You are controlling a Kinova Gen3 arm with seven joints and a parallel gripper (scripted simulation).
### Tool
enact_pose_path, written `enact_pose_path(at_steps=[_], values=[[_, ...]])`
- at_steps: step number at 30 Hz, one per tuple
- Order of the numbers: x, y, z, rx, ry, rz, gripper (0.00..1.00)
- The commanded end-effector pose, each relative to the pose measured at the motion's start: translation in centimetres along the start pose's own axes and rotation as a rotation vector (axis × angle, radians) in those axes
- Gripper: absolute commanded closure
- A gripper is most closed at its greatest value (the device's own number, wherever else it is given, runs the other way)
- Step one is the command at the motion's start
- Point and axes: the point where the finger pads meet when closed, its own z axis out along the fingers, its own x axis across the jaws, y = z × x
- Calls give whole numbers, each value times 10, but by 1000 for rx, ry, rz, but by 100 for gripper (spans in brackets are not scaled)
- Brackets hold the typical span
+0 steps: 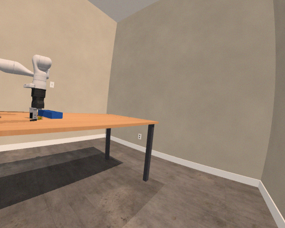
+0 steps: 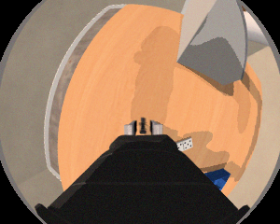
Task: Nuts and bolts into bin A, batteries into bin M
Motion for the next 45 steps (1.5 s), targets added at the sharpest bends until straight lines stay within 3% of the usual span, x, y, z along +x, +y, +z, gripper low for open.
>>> enact_pose_path(at_steps=[1,18,29,30,45], values=[[-1,1,1,-1,-2,0,38],[-3,3,15,0,-5,1,38],[-2,2,12,-1,-1,0,38],[-2,2,12,-1,-1,0,68],[-2,2,12,-1,-1,0,68]])
